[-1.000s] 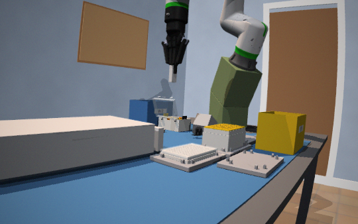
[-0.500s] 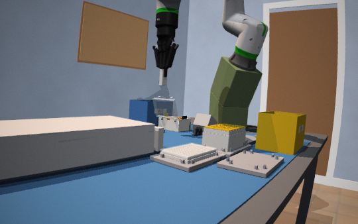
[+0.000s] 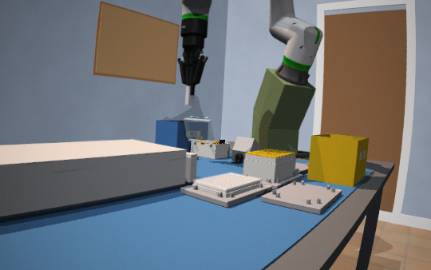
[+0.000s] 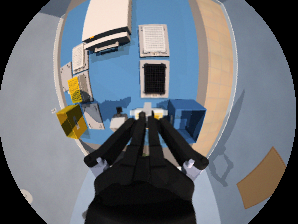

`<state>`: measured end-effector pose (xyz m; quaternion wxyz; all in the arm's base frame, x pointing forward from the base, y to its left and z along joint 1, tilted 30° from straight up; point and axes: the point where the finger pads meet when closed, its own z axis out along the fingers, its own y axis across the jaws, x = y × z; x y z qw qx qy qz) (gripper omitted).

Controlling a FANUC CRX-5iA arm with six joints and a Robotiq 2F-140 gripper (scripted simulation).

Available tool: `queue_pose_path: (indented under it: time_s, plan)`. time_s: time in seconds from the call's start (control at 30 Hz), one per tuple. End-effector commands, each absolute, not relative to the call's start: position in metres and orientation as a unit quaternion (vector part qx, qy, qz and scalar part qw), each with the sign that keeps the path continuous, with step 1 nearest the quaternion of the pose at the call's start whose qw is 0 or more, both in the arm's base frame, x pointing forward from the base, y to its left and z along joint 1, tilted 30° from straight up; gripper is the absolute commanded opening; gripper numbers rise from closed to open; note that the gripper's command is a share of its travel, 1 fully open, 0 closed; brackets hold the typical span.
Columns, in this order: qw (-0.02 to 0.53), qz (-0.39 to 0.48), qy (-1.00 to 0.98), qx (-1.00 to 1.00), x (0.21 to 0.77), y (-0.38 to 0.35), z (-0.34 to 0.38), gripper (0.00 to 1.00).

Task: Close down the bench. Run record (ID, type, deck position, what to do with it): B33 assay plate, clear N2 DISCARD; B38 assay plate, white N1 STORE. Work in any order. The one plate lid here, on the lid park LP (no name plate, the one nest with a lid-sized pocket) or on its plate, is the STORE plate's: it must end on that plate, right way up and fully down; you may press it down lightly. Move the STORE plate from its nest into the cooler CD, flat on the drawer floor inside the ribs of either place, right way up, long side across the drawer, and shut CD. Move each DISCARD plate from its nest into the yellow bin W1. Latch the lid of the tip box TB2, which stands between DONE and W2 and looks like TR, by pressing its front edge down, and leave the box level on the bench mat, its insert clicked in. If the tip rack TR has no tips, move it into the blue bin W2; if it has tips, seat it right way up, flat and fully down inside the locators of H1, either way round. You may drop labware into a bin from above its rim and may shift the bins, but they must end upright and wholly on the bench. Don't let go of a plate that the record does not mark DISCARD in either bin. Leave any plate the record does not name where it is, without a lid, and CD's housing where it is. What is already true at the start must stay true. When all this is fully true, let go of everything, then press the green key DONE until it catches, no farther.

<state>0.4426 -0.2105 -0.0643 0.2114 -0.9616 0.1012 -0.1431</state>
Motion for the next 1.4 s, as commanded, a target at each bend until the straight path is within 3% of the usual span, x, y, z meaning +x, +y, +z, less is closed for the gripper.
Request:
queue_pose_path:
  time_s: [0.0,1.37]
  plan:
    - [0.211,-0.143,0.101,-0.962,0.443,-0.211,-0.064,0.00]
    - [0.211,-0.143,0.101,-0.962,0.458,-0.193,-0.105,0.00]
